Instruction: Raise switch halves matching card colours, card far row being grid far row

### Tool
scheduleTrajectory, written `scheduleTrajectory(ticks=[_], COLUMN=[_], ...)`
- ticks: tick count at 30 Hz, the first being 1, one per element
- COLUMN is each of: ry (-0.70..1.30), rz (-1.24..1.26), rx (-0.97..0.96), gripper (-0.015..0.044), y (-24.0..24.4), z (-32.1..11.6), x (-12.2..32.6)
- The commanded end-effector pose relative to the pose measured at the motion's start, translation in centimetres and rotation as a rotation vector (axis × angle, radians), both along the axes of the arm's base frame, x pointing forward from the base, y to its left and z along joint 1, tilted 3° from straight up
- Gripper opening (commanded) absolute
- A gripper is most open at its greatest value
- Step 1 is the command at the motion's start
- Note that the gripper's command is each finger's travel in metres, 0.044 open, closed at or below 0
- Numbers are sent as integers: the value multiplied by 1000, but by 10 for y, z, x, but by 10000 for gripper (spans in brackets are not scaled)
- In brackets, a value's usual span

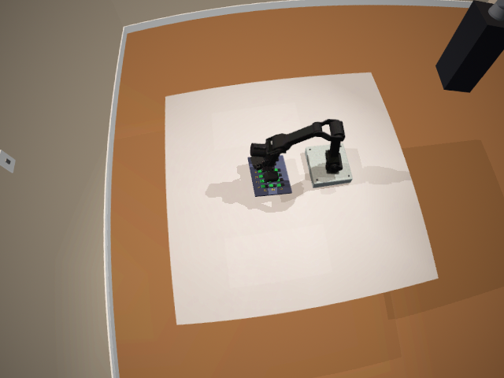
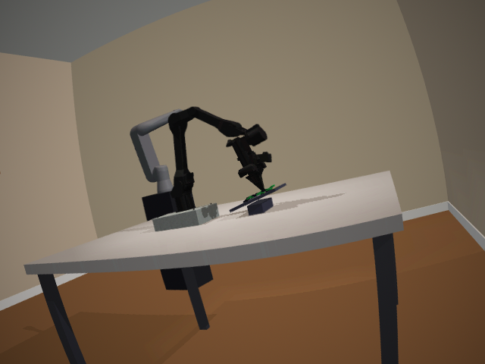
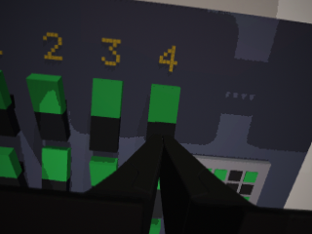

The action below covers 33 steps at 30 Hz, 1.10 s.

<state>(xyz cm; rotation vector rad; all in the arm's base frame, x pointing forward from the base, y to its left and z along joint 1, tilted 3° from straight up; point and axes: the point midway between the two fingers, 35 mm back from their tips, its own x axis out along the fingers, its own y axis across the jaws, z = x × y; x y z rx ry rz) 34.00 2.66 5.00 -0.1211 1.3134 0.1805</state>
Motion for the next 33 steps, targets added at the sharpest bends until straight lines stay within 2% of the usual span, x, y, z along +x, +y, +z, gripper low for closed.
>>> scheduleTrajectory(ticks=[1,13,20,33], ry=[-1,-1,25,35], rz=[2,2,2,3], rx=[3,3,-3,-2], gripper=[0,0,0,0], y=[1,1,-3,20], z=[-1,-3,61,45], x=[1,1,-12,-35])
